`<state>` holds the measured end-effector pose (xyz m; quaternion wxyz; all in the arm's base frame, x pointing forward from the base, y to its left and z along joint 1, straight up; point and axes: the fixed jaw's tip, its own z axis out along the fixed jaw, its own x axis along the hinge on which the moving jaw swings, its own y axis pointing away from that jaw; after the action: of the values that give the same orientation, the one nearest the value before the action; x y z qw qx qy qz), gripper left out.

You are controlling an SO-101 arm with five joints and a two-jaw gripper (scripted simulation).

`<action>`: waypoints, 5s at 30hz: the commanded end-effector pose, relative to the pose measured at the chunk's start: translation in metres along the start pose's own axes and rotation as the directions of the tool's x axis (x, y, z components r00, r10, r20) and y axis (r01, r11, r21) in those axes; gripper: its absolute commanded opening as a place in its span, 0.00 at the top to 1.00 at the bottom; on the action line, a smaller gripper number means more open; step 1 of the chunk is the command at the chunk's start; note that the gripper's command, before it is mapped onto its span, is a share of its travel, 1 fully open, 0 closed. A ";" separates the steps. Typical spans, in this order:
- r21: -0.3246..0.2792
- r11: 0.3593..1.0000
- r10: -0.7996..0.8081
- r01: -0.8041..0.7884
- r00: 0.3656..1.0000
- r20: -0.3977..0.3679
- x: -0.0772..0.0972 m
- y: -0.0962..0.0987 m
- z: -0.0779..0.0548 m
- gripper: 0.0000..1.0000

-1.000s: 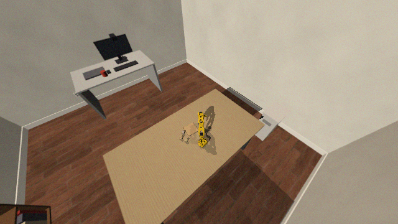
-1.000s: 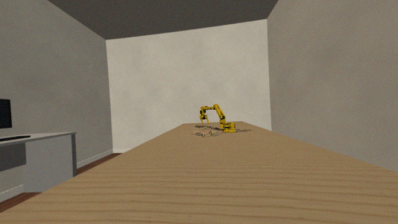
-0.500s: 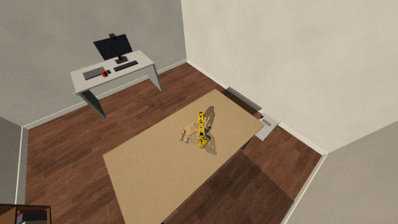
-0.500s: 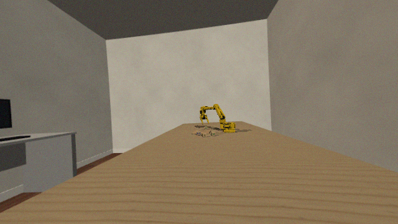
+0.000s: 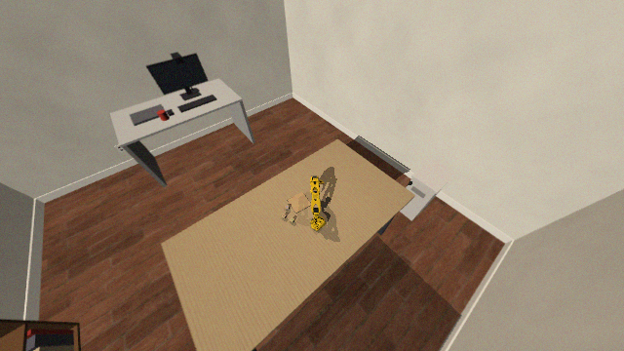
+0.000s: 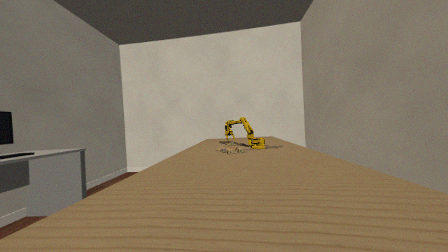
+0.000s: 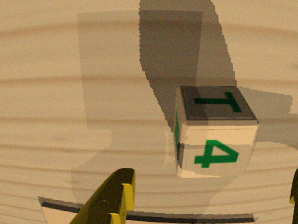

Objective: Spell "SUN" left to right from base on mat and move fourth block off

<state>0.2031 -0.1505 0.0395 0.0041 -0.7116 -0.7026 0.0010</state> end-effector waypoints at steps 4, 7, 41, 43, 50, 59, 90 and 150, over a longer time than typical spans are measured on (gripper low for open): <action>-0.071 0.997 0.011 -0.007 0.999 0.052 -0.006 0.006 -0.005 0.68; -0.071 0.997 0.011 -0.007 0.999 0.052 -0.006 0.006 -0.001 0.68; -0.071 0.997 0.011 -0.007 0.999 0.052 -0.006 0.004 0.009 0.72; -0.071 0.997 0.011 -0.007 0.999 0.052 -0.006 0.004 0.009 0.72; -0.071 0.997 0.011 -0.007 0.999 0.053 -0.006 0.002 0.009 0.77; -0.070 0.997 0.011 -0.007 0.999 0.053 -0.006 -0.002 0.009 0.83; -0.070 0.998 0.011 -0.007 0.999 0.054 -0.006 -0.005 0.010 0.99; -0.064 0.993 -0.098 0.102 0.993 0.061 -0.002 -0.009 -0.040 1.00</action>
<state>0.1893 -0.1475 0.0611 0.0056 -0.6873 -0.7264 0.0009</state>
